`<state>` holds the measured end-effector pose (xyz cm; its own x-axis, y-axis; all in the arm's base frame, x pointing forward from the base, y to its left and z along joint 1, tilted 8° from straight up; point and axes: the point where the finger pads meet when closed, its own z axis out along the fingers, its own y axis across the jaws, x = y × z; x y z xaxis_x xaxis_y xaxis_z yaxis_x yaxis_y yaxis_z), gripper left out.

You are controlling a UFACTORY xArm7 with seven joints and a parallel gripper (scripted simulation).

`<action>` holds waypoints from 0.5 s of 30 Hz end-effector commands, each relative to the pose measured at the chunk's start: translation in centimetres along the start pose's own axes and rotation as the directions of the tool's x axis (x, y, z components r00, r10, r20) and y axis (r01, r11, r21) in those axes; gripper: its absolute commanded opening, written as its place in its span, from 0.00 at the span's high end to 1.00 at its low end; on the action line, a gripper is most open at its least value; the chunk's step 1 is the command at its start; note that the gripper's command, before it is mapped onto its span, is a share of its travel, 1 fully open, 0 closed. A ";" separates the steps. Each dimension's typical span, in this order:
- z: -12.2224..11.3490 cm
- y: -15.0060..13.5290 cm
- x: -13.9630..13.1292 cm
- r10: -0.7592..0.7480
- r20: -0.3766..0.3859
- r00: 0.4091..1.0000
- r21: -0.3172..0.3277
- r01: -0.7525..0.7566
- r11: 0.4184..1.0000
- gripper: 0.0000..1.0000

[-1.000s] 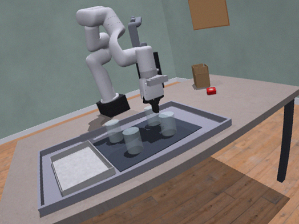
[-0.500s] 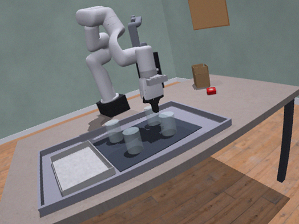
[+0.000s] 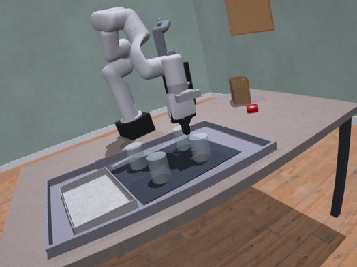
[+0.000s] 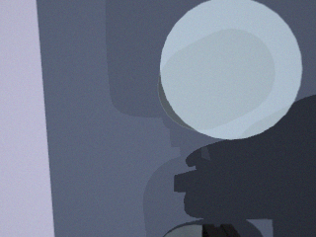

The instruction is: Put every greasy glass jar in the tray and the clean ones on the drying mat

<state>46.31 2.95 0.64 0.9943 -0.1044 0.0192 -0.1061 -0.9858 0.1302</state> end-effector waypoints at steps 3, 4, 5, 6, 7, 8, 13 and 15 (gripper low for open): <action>0.2 -0.1 1.5 0.000 -0.005 1.000 0.002 0.000 1.000 1.00; 0.3 -0.1 1.7 0.000 -0.005 1.000 0.002 0.000 1.000 1.00; 0.3 -0.1 2.0 0.000 -0.005 1.000 0.002 0.000 1.000 1.00; 0.3 -0.1 2.0 0.000 -0.005 1.000 0.002 0.000 1.000 1.00; 0.3 -0.1 2.0 0.000 -0.005 1.000 0.002 0.000 1.000 1.00; 0.3 -0.1 2.0 0.000 -0.005 1.000 0.002 0.000 1.000 1.00; 0.3 -0.1 2.0 0.000 -0.005 1.000 0.002 0.000 1.000 1.00; 0.3 -0.1 2.0 0.000 -0.005 1.000 0.002 0.000 1.000 1.00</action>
<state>48.07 2.71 0.16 0.9943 -0.1045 0.0193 -0.1061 -0.9858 0.1300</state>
